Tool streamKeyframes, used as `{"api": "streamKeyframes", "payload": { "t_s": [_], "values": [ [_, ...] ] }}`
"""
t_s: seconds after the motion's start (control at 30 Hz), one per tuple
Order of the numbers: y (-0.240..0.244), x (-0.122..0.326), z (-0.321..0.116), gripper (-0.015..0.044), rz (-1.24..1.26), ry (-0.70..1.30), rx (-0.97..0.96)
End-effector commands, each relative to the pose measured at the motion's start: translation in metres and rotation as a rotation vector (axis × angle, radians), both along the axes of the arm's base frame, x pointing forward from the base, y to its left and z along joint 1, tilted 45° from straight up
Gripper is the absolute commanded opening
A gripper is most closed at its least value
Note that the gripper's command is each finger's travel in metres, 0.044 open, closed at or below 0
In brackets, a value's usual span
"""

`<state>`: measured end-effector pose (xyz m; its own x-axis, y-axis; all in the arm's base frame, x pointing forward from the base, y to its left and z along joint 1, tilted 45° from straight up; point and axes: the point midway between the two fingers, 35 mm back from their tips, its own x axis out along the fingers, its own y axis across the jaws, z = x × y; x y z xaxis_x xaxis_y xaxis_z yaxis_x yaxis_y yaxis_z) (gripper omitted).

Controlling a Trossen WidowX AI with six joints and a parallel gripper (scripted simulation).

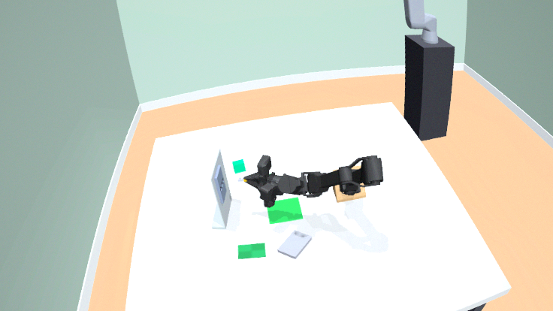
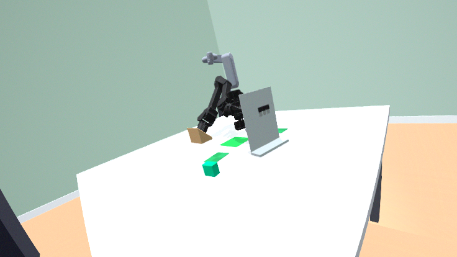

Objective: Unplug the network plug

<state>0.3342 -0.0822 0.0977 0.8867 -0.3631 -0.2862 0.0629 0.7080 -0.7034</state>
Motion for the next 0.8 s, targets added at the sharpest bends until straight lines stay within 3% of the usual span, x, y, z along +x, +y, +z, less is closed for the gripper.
{"api": "streamKeyframes", "payload": {
  "t_s": [0.0,0.77],
  "values": [
    [-0.005,0.000,0.007,0.0000,0.001,-0.006,-0.002],
    [-0.033,-0.021,0.050,0.0000,0.004,-0.004,-0.008]
  ]
}}
